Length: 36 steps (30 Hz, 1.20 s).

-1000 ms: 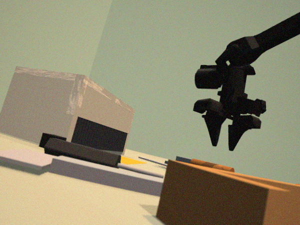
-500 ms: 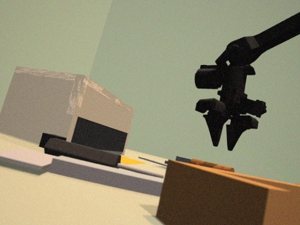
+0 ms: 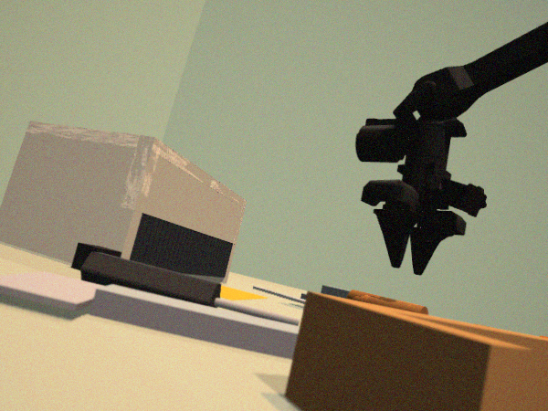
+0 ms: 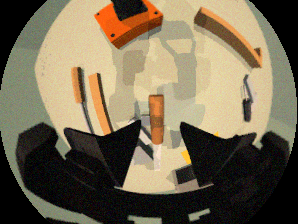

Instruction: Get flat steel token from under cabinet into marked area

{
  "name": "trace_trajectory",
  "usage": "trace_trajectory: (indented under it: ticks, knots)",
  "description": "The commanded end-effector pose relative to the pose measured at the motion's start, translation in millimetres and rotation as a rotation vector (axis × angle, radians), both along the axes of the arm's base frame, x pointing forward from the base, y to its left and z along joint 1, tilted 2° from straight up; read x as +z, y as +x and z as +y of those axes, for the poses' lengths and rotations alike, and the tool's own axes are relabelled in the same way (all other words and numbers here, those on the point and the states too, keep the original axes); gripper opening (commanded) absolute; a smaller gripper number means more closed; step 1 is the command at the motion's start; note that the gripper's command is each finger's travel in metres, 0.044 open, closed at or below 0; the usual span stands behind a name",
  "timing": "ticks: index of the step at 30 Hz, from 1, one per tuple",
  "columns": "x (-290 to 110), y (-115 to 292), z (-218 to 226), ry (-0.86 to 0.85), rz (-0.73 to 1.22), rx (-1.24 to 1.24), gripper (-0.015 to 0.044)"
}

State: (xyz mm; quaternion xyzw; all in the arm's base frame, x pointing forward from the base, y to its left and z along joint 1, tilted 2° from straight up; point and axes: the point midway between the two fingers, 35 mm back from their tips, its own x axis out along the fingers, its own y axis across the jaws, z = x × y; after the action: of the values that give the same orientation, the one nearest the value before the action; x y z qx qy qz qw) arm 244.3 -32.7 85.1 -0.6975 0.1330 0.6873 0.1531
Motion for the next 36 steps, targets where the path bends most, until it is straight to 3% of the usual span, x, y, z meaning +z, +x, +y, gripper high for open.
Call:
trace_trajectory:
  ticks: [1, 36]
  knots:
    - [0.2, 0.0, -0.2, -0.002, 0.0, 0.036, 0.027]
    - [-53.7, 1.7, -2.4, -0.004, -0.001, 0.098, 0.027]
